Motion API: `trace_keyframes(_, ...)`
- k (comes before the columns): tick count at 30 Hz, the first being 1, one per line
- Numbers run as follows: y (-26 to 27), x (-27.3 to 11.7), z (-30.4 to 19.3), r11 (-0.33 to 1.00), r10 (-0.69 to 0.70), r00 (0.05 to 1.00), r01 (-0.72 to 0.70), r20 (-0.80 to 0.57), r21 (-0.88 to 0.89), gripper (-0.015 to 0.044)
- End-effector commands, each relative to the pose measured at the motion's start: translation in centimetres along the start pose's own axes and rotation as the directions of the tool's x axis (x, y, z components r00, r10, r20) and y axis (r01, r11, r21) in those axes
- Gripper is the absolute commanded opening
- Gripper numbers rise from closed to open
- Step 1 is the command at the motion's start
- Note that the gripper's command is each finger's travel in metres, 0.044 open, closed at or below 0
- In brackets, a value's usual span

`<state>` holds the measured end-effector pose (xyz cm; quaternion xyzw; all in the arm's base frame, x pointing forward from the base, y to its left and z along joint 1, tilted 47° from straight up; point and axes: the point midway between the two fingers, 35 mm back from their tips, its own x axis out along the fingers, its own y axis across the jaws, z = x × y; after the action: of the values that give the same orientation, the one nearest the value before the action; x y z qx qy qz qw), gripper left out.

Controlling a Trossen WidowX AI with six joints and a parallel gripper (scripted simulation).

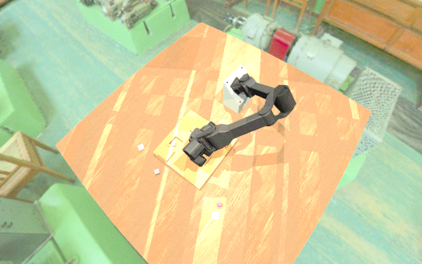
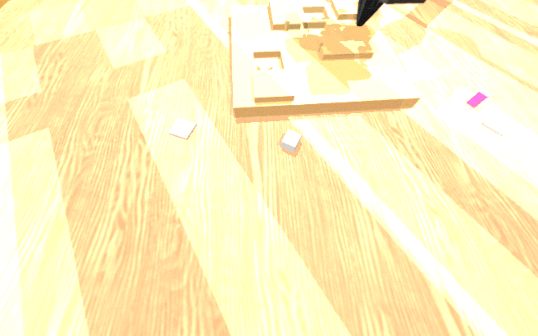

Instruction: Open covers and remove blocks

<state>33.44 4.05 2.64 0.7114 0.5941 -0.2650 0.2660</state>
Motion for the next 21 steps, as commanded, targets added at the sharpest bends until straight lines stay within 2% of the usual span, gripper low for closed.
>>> trace_keyframes(1, -0.1, 0.4, 0.0, 1.0, -0.001, 1.0, 0.001, -0.005, 0.008, 0.0)
trace_keyframes(21, 0.0, 2.1, -0.2, 1.0, -0.001, 1.0, 0.001, -0.008, 0.008, 0.0)
